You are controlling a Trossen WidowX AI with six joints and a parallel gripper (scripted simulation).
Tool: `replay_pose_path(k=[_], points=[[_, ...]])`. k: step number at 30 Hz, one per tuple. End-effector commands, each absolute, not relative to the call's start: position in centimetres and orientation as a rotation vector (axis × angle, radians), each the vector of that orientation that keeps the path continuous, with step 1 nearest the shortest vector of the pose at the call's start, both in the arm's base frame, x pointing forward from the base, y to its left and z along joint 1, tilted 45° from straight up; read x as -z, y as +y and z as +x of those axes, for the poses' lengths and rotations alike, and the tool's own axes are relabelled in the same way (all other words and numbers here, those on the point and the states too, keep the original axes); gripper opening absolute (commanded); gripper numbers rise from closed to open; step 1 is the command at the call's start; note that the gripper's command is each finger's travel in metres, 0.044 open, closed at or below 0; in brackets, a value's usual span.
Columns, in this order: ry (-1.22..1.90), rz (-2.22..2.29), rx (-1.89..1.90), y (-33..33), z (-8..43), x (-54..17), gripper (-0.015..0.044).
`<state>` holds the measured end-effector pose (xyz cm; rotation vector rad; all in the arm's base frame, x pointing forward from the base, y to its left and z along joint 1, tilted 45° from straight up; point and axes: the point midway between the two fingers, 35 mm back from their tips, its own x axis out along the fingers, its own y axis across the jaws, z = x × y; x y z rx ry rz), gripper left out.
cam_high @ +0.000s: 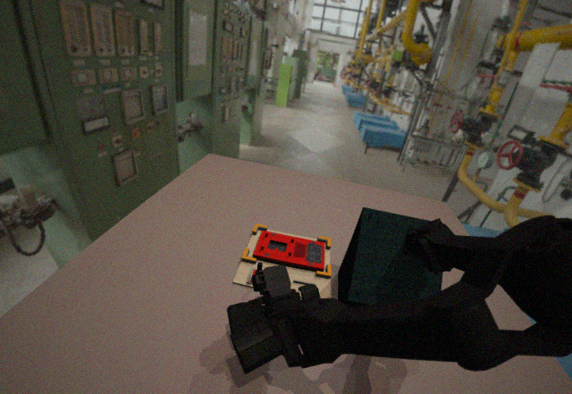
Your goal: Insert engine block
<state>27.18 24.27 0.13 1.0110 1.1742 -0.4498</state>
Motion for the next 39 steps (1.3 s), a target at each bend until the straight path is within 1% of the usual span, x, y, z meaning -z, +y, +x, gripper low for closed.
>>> replay_pose_path(k=[1,11,17,28,39], points=[[1.175,1.010,0.449,24.3,27.2,-0.1,0.0184],[1.175,1.010,0.449,24.3,27.2,-0.1,0.0440],[1.177,1.012,0.448,24.3,27.1,-0.3,0.0440],[1.180,1.013,0.446,23.6,25.5,-4.2,0.0440],[1.182,1.010,0.444,23.7,25.5,-3.9,0.0440]])
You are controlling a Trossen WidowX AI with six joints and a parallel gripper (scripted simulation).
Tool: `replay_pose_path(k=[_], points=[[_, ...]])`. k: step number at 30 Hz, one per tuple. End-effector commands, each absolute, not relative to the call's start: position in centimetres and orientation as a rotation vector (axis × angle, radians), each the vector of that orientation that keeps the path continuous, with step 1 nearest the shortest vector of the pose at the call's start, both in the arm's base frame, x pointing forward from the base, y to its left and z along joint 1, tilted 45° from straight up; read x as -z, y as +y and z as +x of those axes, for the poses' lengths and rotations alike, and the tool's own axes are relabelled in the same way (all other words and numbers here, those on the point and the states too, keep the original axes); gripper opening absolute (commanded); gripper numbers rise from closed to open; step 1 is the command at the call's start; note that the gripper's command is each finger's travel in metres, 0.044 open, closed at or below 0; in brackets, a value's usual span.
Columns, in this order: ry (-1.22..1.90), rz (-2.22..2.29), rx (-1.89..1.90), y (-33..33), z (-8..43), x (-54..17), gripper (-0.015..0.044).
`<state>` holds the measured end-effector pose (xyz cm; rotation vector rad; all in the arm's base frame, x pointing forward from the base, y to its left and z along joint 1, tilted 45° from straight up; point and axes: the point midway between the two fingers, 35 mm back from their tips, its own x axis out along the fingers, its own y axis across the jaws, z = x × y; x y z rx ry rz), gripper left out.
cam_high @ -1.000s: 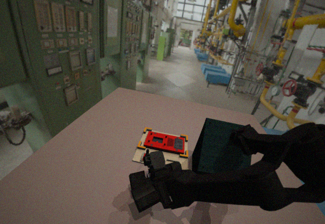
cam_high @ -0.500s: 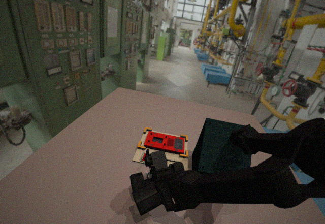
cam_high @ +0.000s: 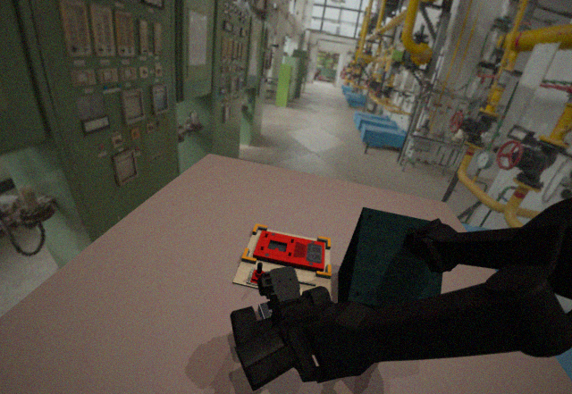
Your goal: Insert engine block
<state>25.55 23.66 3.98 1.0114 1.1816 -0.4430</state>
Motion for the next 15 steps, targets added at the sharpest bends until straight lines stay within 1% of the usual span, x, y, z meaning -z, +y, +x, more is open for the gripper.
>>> replay_pose_path(k=[1,15], points=[[1.182,1.010,0.444,23.66,25.55,-3.92,0.0440],[1.204,1.008,0.442,23.59,25.58,-3.78,0.0440]])
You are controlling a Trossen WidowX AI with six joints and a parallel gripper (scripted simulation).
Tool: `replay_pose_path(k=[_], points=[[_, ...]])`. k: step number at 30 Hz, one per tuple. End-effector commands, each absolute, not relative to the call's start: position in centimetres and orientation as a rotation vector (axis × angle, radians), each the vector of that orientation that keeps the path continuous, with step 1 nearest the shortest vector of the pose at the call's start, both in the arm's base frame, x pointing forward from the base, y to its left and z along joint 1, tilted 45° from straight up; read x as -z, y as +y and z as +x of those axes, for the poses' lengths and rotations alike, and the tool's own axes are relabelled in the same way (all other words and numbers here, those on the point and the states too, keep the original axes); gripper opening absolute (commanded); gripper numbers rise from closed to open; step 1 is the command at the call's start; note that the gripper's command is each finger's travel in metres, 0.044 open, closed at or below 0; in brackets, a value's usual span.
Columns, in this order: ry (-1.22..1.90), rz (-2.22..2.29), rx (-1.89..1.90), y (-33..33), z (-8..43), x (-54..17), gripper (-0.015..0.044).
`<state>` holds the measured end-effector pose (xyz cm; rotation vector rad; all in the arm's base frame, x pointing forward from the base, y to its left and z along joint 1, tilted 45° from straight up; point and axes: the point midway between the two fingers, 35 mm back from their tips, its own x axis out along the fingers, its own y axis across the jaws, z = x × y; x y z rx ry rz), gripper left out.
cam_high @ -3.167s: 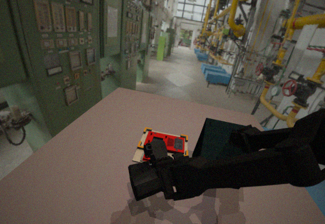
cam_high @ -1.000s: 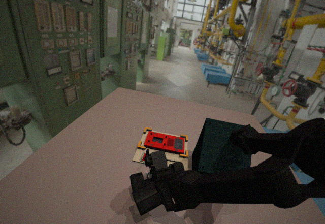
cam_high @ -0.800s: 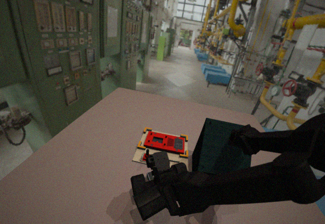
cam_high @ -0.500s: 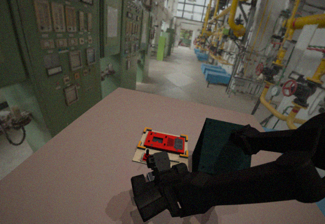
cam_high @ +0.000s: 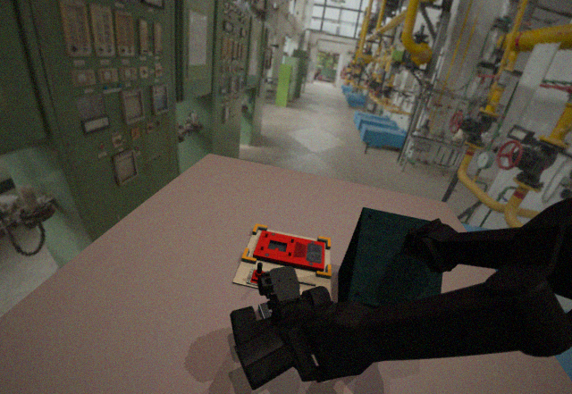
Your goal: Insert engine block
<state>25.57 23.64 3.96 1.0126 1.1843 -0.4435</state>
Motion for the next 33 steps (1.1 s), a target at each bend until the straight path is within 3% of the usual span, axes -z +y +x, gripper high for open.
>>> replay_pose_path(k=[1,21,33], points=[[1.231,1.006,0.438,23.5,25.6,-3.6,0.0440],[1.780,1.167,0.132,21.4,27.0,-3.5,0.0440],[1.820,1.215,0.065,20.8,27.6,-3.9,0.0440]])
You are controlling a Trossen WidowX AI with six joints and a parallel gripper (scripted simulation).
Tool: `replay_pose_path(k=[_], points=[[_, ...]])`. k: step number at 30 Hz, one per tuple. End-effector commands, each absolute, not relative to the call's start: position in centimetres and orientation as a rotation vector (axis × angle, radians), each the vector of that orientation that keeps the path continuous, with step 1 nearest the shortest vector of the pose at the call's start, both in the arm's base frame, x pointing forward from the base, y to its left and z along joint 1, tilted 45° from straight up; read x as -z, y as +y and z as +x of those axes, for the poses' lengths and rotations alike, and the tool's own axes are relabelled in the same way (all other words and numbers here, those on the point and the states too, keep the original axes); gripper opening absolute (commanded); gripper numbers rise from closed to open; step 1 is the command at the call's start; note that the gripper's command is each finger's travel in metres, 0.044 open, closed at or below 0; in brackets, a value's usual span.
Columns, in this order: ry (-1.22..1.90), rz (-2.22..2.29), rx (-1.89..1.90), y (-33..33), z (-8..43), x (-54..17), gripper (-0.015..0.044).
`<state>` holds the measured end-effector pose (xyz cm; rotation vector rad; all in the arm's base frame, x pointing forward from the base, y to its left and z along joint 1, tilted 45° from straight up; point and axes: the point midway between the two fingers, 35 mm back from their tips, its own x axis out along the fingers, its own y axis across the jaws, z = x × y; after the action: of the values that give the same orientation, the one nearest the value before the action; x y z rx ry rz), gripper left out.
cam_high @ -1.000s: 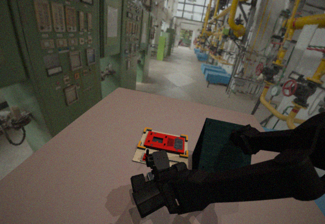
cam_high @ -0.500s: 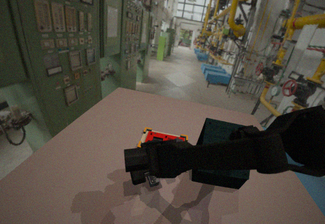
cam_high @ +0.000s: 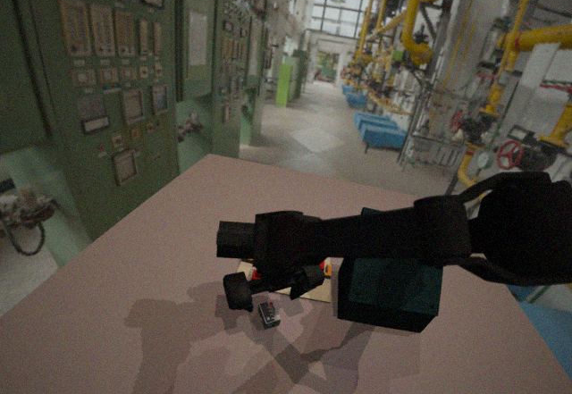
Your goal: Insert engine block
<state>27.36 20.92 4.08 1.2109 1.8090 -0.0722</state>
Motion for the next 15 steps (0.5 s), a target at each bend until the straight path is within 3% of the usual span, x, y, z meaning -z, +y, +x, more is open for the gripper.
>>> replay_pose_path(k=[1,15], points=[[1.820,1.215,0.065,20.8,27.6,-3.9,0.0440],[1.821,1.216,0.065,22.5,27.4,-2.2,0.0440]])
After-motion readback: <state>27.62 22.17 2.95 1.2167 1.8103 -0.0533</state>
